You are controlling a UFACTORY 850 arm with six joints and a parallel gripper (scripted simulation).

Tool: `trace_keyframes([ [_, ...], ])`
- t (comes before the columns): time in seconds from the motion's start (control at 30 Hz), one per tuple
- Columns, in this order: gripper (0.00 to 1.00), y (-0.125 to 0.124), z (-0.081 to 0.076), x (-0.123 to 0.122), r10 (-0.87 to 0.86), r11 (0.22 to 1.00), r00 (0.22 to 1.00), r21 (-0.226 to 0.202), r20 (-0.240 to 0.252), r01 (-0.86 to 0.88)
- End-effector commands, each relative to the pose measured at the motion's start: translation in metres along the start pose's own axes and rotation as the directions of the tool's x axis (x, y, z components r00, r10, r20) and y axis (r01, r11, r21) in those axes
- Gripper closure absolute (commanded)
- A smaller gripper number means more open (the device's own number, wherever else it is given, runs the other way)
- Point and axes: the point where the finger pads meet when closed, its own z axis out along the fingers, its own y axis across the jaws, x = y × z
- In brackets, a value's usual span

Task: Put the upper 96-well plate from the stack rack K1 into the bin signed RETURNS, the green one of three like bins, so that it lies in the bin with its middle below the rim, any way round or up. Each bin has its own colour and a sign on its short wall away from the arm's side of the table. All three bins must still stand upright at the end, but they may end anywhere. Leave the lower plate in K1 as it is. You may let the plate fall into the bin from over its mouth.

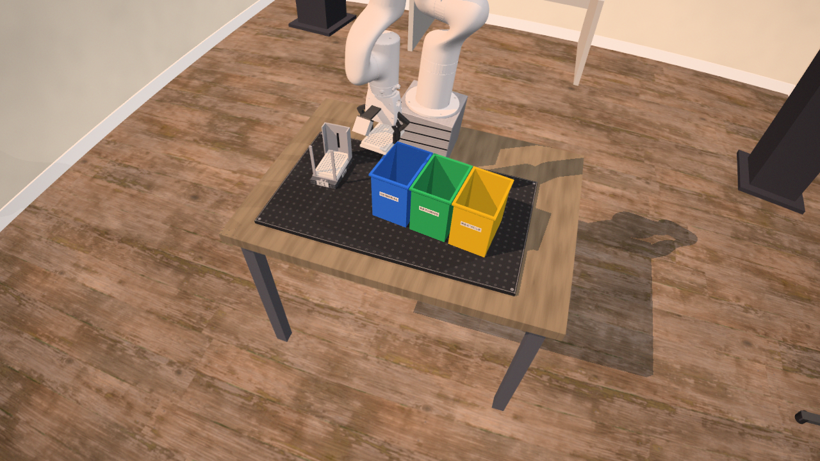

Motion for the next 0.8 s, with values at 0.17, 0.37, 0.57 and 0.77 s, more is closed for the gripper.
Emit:
trace_keyframes([
  [0.17,1.00,-0.034,0.001,0.005,0.001,1.000,1.000,0.007,0.021,-0.001],
  [0.37,1.00,-0.047,0.001,0.006,0.001,1.000,1.000,0.007,0.021,-0.001],
  [0.57,1.00,-0.067,0.002,0.008,0.001,1.000,1.000,0.007,0.021,-0.001],
  [0.77,1.00,-0.084,0.002,0.010,0.001,1.000,1.000,0.007,0.021,-0.001],
])
